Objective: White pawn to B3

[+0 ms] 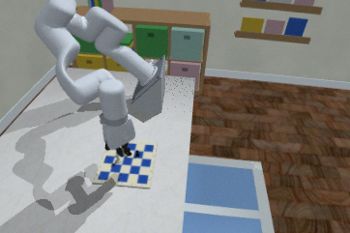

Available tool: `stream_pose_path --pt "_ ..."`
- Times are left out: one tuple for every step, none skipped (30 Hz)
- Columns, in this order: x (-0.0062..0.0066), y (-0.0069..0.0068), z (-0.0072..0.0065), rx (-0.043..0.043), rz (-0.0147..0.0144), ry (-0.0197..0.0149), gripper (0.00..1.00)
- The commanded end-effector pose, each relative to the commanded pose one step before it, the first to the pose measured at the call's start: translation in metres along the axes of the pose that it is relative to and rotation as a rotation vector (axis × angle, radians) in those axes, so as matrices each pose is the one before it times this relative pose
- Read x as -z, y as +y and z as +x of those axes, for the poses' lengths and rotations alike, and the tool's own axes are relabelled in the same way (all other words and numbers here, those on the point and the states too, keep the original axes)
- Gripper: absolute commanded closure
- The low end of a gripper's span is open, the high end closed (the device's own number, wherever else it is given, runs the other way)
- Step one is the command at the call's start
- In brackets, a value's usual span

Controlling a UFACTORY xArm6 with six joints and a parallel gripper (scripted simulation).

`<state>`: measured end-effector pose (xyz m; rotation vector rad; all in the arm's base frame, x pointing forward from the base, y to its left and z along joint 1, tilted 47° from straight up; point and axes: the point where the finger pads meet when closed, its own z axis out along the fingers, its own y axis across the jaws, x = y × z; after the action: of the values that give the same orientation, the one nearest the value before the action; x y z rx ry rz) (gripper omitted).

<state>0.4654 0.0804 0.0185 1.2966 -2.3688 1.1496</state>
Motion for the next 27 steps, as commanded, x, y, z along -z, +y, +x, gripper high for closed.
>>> stream_pose_path --pt "-0.00184 -0.00072 -0.00077 -0.00092 0.00119 -0.0026 1.0" --pt "-0.00279 -0.00001 -0.00001 0.0 0.0 0.0 1.0" --pt "-0.00321 -0.00001 -0.00001 0.0 -0.00001 0.0 1.0" --pt "-0.0036 -0.00002 -0.00001 -0.00001 0.00001 0.0 1.0" --pt "-0.00395 -0.00001 -0.00001 0.0 0.0 0.0 1.0" --pt "-0.00426 -0.00001 -0.00001 0.0 0.0 0.0 1.0" --pt "-0.00451 -0.00002 -0.00002 0.0 0.0 0.0 1.0" --pt "-0.00471 -0.00002 -0.00002 0.0 0.0 0.0 1.0" --pt "-0.00485 -0.00002 -0.00002 0.0 0.0 0.0 1.0" --pt "-0.00493 -0.00002 -0.00002 0.0 0.0 0.0 1.0" --pt "-0.00495 -0.00002 -0.00002 0.0 0.0 0.0 1.0" --pt "-0.00491 -0.00002 -0.00002 0.0 0.0 0.0 1.0" --pt "-0.00481 -0.00002 -0.00002 0.0 0.0 0.0 1.0" --pt "-0.00466 -0.00002 -0.00002 0.0 0.0 0.0 1.0" --pt "-0.00446 -0.00001 -0.00001 0.0 0.0 0.0 1.0" --pt "-0.00422 -0.00001 -0.00001 0.0 0.0 0.0 1.0" --pt "0.0 0.0 0.0 0.0 0.0 0.0 1.0" --pt "0.0 0.0 0.0 0.0 0.0 0.0 1.0" --pt "-0.00393 -0.00001 -0.00001 0.0 -0.00001 0.0 1.0" --pt "-0.0036 -0.00002 -0.00001 0.0 0.00001 0.0 1.0" --pt "-0.00324 -0.00001 -0.00001 0.0 0.0 0.0 1.0" --pt "-0.00286 0.0 -0.00001 0.00001 -0.00001 -0.00001 1.0" --pt "-0.00246 -0.00002 -0.00001 -0.00001 0.00001 0.00001 1.0" --pt "-0.00205 0.0 0.0 0.00001 -0.00001 -0.00001 1.0" --pt "-0.00165 -0.00001 -0.00001 -0.00001 0.00001 0.00001 1.0" --pt "-0.00126 -0.00001 0.0 0.0 0.0 0.0 1.0" --pt "-0.0009 0.0 0.0 0.0 0.0 0.0 1.0"
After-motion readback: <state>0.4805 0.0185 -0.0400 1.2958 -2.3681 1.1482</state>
